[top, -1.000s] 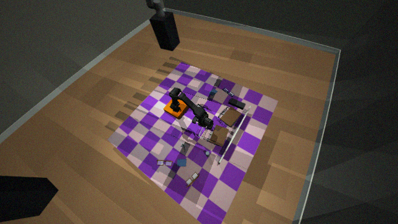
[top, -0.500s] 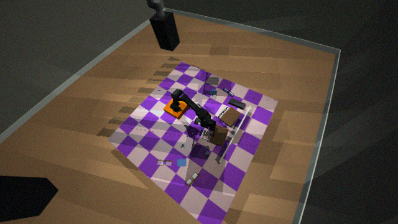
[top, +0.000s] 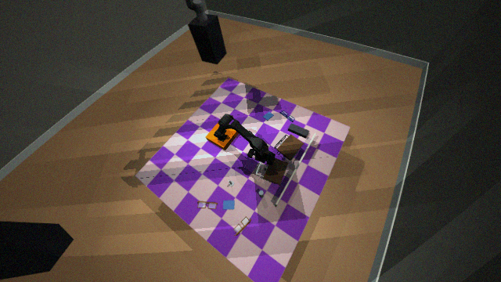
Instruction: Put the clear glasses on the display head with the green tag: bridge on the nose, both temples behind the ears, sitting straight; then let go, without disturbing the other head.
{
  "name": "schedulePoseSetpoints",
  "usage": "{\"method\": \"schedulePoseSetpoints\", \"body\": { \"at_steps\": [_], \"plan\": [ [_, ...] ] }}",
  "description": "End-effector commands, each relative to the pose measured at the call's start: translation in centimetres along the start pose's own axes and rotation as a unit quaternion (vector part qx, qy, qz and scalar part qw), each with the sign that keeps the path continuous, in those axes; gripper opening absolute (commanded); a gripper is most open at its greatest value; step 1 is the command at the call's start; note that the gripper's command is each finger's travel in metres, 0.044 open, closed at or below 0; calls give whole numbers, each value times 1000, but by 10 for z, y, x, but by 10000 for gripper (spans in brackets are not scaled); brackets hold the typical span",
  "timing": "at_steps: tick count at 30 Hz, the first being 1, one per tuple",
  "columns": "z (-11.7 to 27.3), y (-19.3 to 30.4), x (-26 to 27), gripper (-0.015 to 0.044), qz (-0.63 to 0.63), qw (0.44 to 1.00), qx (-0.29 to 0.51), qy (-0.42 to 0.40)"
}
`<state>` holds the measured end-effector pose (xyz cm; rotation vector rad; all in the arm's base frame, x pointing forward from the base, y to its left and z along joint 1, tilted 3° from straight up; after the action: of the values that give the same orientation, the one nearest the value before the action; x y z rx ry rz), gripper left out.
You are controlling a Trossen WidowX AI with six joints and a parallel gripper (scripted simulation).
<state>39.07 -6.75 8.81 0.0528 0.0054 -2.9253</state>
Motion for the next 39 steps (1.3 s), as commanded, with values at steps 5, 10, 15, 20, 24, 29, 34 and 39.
{"method": "schedulePoseSetpoints", "body": {
  "at_steps": [5,10,15,20,24,29,34,39],
  "plan": [
    [0,2,-13,0,-1,1000,-1,3],
    [0,3,-19,0,-1,1000,-1,3],
    [0,4,-25,0,-1,1000,-1,3],
    [0,5,-27,0,-1,1000,-1,3],
    [0,5,-28,0,-1,1000,-1,3],
    [0,5,-28,0,-1,1000,-1,3],
    [-1,5,-28,0,-1,1000,-1,3],
    [-2,5,-28,0,-1,1000,-1,3]
  ]
}}
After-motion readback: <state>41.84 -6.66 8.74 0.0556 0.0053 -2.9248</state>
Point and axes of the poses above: the point midway between the two fingers, 35 mm back from their tips, its own z axis back along the fingers, its own x axis across the jaws, y = z × x, the point moved 5 cm from there along z, back along the fingers, and after that the axes turned 11 degrees about z, right-handed, at the moved point
